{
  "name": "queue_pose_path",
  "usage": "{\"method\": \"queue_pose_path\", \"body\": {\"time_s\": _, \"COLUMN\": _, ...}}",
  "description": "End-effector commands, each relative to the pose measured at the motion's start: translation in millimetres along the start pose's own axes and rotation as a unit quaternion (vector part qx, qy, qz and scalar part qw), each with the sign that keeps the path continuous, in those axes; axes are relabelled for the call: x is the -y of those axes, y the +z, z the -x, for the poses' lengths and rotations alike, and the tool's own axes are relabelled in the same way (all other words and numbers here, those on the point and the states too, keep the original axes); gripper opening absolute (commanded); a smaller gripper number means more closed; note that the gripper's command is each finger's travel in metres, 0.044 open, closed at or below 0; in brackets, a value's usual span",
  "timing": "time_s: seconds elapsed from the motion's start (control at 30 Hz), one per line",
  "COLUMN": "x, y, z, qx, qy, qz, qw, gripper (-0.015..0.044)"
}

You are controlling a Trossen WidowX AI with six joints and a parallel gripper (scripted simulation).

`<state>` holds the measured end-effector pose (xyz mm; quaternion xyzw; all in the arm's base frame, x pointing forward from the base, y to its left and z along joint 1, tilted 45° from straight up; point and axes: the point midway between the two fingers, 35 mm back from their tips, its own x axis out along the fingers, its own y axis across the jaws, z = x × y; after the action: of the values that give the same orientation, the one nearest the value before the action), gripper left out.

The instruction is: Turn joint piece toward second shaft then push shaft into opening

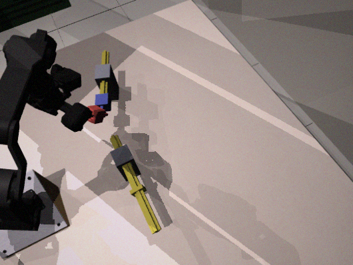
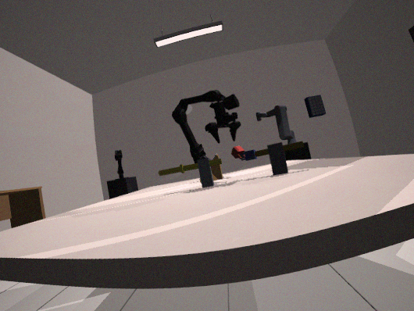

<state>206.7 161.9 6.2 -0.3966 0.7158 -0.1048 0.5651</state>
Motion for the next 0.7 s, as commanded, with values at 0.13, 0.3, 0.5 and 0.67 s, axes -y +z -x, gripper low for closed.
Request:
{"method": "queue_pose_path", "body": {"time_s": 0.13, "x": 1, "y": 0, "z": -35, "qx": -0.003, "qy": -0.003, "qz": 0.002, "qw": 1.0, "gripper": 0.044}}
{"method": "queue_pose_path", "body": {"time_s": 0.3, "x": 2, "y": -1, "z": -56, "qx": -0.003, "qy": -0.003, "qz": 0.002, "qw": 1.0, "gripper": 0.044}}
{"method": "queue_pose_path", "body": {"time_s": 0.5, "x": 2, "y": -2, "z": -66, "qx": -0.003, "qy": -0.004, "qz": 0.002, "qw": 1.0, "gripper": 0.044}}
{"method": "queue_pose_path", "body": {"time_s": 0.67, "x": 2, "y": 10, "z": -65, "qx": -0.003, "qy": -0.003, "qz": 0.002, "qw": 1.0, "gripper": 0.044}}
